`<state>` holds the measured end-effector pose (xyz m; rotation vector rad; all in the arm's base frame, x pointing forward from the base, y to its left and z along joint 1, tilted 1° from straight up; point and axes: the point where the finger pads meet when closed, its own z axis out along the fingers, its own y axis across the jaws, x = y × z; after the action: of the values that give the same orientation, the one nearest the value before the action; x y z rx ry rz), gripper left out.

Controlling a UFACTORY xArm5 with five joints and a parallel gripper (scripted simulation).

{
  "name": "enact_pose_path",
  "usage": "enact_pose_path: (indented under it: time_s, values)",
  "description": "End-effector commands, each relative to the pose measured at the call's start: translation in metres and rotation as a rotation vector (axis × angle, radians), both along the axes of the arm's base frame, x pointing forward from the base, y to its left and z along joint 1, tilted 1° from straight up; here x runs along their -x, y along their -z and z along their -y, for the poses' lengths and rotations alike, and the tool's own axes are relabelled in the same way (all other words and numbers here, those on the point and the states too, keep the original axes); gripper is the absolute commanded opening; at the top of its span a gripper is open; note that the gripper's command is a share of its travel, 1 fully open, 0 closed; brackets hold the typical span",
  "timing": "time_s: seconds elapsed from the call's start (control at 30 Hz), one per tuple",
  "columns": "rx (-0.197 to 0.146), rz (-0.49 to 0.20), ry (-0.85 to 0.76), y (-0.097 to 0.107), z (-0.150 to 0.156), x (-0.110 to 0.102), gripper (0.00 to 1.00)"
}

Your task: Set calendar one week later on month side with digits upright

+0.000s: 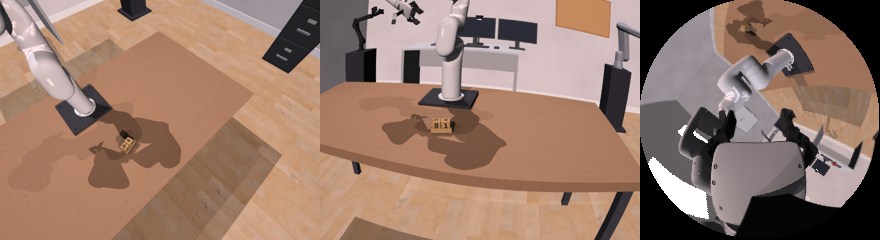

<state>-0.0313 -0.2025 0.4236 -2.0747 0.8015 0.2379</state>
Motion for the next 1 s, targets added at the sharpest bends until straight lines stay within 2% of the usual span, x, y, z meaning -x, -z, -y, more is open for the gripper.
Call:
enact_pose_path:
  time_s: [0.0,0.67,0.8,0.9,0.93,0.97]
  values:
    - [0.003,0.0,0.0,-0.001,0.0,0.0,1.0]
    - [0.009,-0.006,-0.01,0.002,0.002,-0.003,1.0]
    - [0.046,-0.039,-0.069,0.019,0.013,-0.019,1.0]
    - [0.108,-0.08,-0.155,0.044,0.027,-0.046,1.0]
    - [0.108,-0.08,-0.155,0.044,0.027,-0.046,1.0]
    - [0.136,-0.095,-0.191,0.054,0.032,-0.059,1.0]
